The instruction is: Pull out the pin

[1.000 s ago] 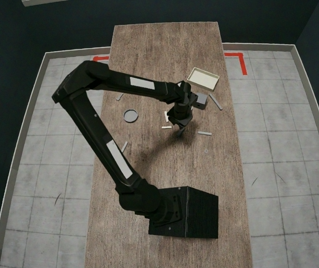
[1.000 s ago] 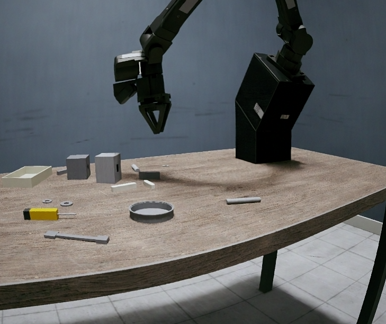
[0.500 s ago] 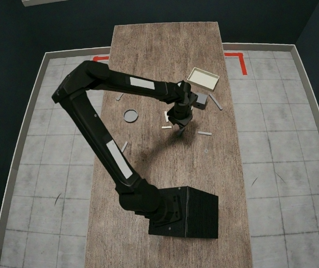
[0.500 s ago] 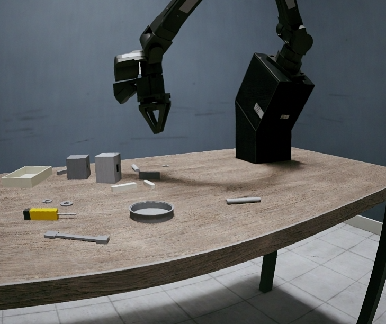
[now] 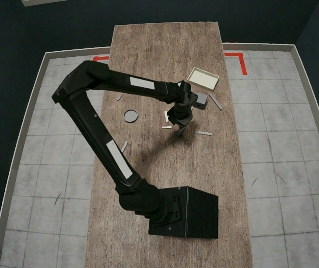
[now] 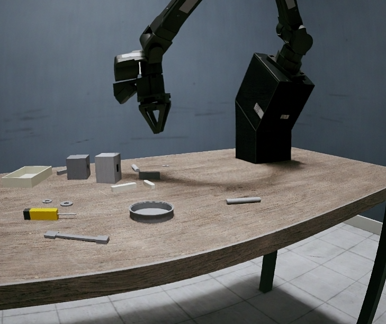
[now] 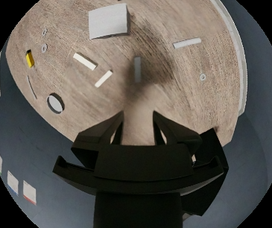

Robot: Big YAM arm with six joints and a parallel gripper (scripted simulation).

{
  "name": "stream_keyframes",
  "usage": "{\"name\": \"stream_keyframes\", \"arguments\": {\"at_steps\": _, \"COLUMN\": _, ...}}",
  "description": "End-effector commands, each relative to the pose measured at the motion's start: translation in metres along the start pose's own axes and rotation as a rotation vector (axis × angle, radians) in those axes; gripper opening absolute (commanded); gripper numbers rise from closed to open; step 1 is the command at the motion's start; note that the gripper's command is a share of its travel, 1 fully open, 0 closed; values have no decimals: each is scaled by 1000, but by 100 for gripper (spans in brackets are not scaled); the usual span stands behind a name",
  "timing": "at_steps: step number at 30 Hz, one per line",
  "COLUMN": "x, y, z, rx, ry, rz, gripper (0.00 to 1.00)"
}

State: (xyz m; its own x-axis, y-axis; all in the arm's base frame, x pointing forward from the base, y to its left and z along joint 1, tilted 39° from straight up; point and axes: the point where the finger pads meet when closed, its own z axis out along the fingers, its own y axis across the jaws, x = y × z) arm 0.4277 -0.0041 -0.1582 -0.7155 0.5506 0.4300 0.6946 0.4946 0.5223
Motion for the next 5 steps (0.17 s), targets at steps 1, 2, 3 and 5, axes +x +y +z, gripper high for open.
{"name": "stream_keyframes", "arguments": {"at_steps": 1, "x": -6, "y": 1, "z": -13, "rx": -9, "ry": -22, "rz": -7, "gripper": 39}}
{"name": "stream_keyframes", "arguments": {"at_steps": 2, "x": -6, "y": 1, "z": -13, "rx": -9, "ry": -22, "rz": -7, "gripper": 39}}
{"name": "stream_keyframes", "arguments": {"at_steps": 3, "x": -6, "y": 1, "z": -13, "rx": -9, "ry": -22, "rz": -7, "gripper": 39}}
{"name": "stream_keyframes", "arguments": {"at_steps": 5, "x": -6, "y": 1, "z": -13, "rx": -9, "ry": -22, "rz": -7, "gripper": 39}}
